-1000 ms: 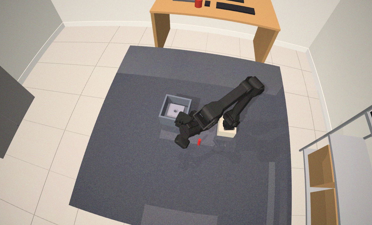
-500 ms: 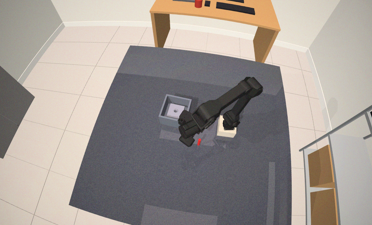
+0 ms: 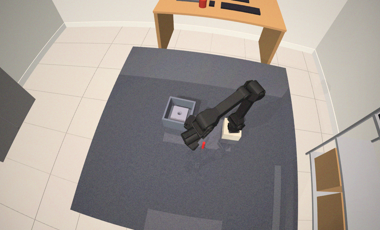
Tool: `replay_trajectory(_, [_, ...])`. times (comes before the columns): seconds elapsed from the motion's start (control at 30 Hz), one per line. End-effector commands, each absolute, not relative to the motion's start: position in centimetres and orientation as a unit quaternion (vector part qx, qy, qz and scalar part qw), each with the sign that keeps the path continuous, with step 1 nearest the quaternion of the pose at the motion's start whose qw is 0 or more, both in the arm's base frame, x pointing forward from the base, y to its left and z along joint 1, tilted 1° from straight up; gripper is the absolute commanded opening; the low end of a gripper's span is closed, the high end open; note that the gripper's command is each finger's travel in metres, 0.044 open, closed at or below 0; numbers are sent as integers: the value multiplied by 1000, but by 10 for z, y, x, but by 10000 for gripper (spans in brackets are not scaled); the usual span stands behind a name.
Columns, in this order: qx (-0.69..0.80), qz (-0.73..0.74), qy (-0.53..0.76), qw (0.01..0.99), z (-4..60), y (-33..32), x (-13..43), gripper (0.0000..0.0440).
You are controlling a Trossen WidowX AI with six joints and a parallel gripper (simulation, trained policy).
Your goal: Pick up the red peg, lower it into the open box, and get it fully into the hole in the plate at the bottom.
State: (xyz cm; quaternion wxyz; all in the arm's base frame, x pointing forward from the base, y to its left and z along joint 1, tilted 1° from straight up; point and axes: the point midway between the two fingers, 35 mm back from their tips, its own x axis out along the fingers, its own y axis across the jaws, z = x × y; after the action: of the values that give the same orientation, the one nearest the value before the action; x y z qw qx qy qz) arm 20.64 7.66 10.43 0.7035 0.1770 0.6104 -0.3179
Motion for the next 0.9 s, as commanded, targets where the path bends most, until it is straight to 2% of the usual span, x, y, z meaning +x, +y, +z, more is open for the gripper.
replay_trajectory(0.0, [187, -344, 618, 682, 86, 76, 199, 438])
replay_trajectory(0.63, [269, -372, 591, 664, 0, 85, 192, 434])
replay_trajectory(0.73, [280, -374, 588, 661, -8, 86, 190, 400])
replay_trajectory(0.87, [289, -383, 590, 649, -16, 86, 185, 313])
